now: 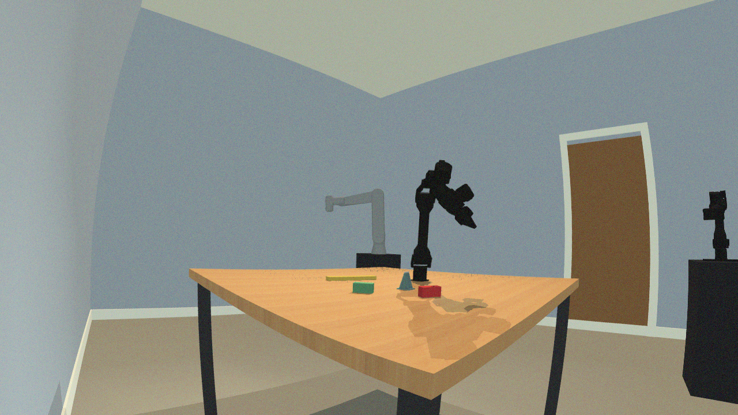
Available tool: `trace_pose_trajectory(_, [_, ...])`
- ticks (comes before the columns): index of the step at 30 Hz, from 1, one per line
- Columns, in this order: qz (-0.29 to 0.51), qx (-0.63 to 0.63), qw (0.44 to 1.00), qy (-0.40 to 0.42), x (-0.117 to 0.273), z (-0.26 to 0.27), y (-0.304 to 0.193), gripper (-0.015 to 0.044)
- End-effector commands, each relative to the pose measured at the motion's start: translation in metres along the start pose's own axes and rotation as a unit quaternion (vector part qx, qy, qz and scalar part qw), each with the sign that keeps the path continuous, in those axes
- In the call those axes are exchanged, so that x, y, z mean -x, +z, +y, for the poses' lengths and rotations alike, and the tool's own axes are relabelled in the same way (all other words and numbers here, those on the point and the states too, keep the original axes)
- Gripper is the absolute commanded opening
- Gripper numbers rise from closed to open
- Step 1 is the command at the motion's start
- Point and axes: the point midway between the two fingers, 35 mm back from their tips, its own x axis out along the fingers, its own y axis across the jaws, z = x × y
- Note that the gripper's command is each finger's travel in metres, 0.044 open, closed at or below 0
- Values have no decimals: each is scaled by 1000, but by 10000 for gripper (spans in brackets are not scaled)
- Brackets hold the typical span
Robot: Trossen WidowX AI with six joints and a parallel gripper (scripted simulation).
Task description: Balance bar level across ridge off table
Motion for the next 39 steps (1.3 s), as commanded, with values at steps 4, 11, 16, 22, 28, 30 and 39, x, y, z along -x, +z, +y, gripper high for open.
trace_pose_trajectory(4, [42, -58, 997, -24, 13, -20, -43, 315])
trace_pose_trajectory(11, [78, -115, 989, -53, 34, -39, -85, 315])
trace_pose_trajectory(16, [103, -156, 980, -73, 51, -50, -116, 315])
trace_pose_trajectory(22, [130, -207, 965, -97, 73, -58, -151, 315])
trace_pose_trajectory(28, [156, -267, 943, -120, 93, -60, -183, 315])
trace_pose_trajectory(30, [164, -287, 935, -127, 100, -60, -193, 315])
trace_pose_trajectory(39, [205, -368, 893, -160, 134, -60, -246, 315])
